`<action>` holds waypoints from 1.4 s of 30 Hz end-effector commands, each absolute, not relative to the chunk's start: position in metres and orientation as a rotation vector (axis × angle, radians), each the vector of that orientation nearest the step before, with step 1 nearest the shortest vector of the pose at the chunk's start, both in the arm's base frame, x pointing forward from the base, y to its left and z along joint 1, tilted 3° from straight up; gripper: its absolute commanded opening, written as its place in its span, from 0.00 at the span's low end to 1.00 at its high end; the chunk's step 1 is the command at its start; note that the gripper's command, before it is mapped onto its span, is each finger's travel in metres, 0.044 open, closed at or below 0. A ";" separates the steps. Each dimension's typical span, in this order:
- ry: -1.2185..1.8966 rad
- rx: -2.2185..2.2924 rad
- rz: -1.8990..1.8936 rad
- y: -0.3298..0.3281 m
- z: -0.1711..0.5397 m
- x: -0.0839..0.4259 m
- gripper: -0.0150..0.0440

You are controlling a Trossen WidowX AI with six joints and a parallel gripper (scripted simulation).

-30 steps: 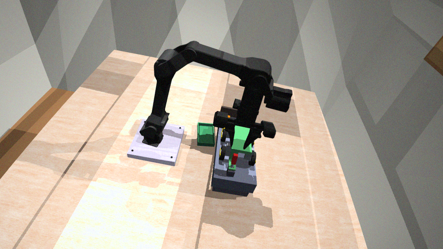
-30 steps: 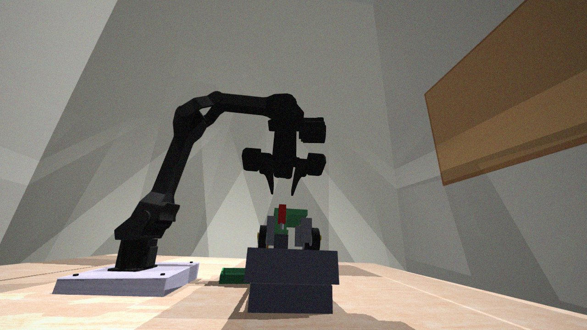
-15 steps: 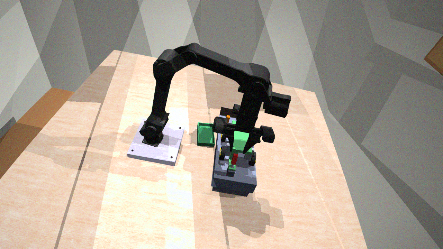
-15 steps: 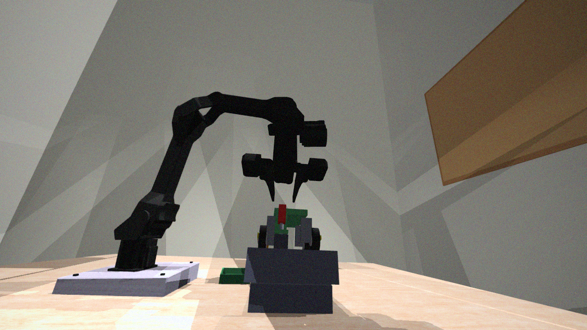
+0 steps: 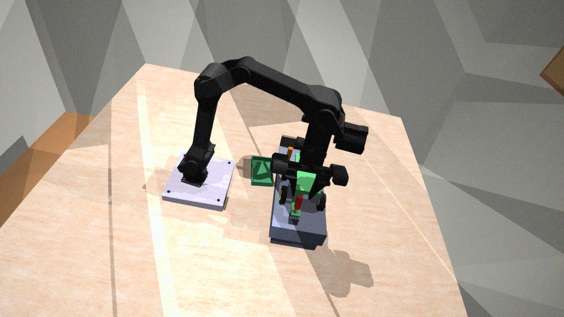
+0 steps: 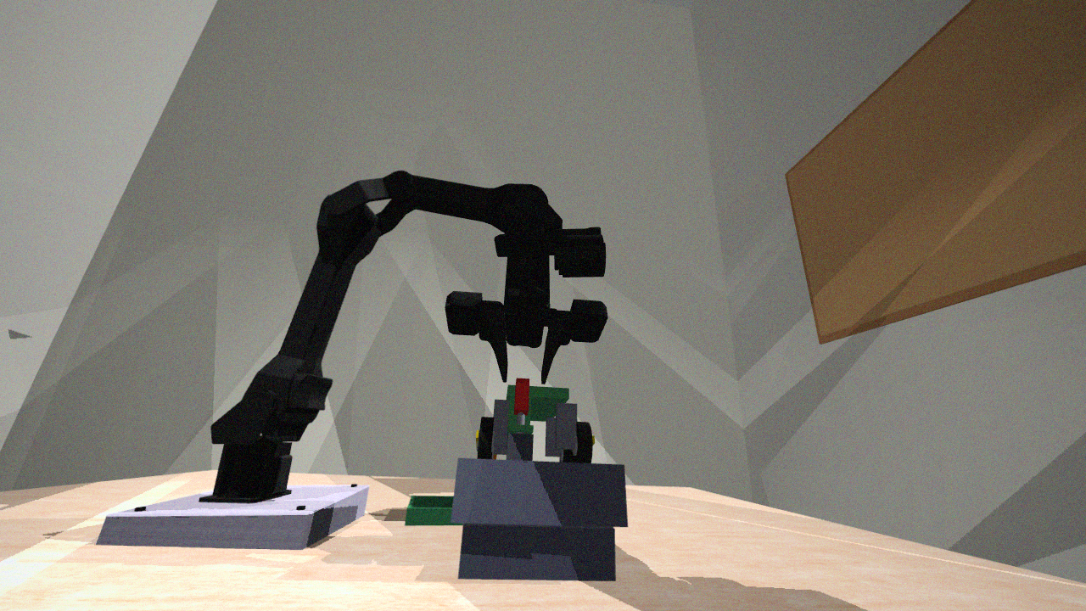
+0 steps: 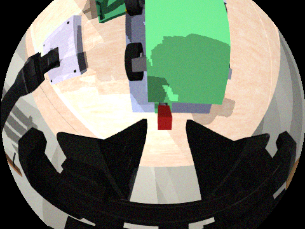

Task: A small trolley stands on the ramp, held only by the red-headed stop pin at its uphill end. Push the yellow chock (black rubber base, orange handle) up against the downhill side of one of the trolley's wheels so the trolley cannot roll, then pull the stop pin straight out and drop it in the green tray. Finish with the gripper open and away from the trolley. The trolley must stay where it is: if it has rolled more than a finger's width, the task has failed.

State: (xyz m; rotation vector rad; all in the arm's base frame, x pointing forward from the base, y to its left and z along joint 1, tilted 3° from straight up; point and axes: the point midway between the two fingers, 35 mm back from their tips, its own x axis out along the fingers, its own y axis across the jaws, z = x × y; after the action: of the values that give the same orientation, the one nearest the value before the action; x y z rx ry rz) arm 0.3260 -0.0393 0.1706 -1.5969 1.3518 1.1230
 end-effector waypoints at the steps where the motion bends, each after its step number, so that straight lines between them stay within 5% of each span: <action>1: 1.359 -1.601 1.129 -0.042 0.164 0.325 0.58; 29: 1.360 -1.602 1.128 -0.053 0.133 0.326 0.58; 34: 1.355 -1.597 1.124 -0.052 0.136 0.328 0.35; 42: 1.355 -1.597 1.124 -0.052 0.136 0.328 0.26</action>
State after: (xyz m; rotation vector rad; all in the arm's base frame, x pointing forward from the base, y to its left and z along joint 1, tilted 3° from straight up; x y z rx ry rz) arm 0.3268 -0.0518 0.1361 -1.5963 1.3579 1.1274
